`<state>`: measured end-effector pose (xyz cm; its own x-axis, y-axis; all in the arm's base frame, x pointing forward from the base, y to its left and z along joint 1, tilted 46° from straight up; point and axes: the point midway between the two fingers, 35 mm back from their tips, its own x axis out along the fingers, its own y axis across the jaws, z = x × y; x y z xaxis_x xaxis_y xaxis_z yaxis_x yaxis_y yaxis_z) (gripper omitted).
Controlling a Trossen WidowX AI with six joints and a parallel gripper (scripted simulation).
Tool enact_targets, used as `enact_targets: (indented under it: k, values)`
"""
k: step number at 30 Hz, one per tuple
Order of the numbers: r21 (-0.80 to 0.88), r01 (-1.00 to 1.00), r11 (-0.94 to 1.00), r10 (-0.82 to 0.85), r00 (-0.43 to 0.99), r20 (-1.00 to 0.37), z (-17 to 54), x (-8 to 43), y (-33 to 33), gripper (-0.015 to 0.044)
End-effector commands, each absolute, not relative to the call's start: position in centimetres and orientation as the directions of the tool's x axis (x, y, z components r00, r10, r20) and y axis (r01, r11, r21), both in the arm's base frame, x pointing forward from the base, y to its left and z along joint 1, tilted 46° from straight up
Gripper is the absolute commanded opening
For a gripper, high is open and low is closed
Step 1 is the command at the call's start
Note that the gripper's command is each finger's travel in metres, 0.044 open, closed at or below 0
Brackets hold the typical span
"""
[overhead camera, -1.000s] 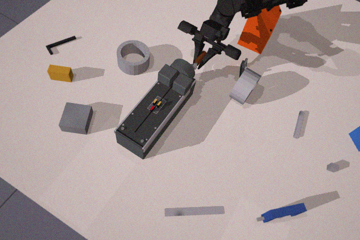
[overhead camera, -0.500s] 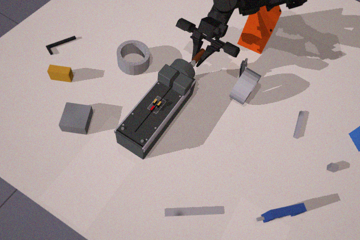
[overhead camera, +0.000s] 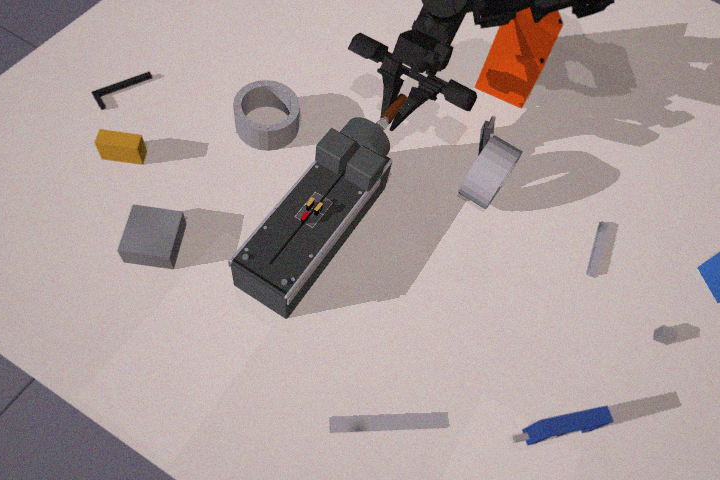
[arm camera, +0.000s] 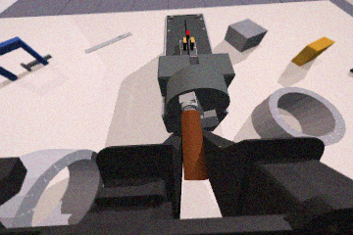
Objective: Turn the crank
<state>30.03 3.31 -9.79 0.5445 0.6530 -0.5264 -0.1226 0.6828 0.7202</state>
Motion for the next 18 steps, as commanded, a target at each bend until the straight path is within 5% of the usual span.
enact_targets:
  k: [1,18]
  values:
    - [0.714,-0.104,0.693,0.635,0.557,-0.535,-10.14,30.16,2.45,0.0000]
    - [0.713,-0.105,0.693,0.635,0.557,-0.535,-10.74,30.24,1.93,0.0000]
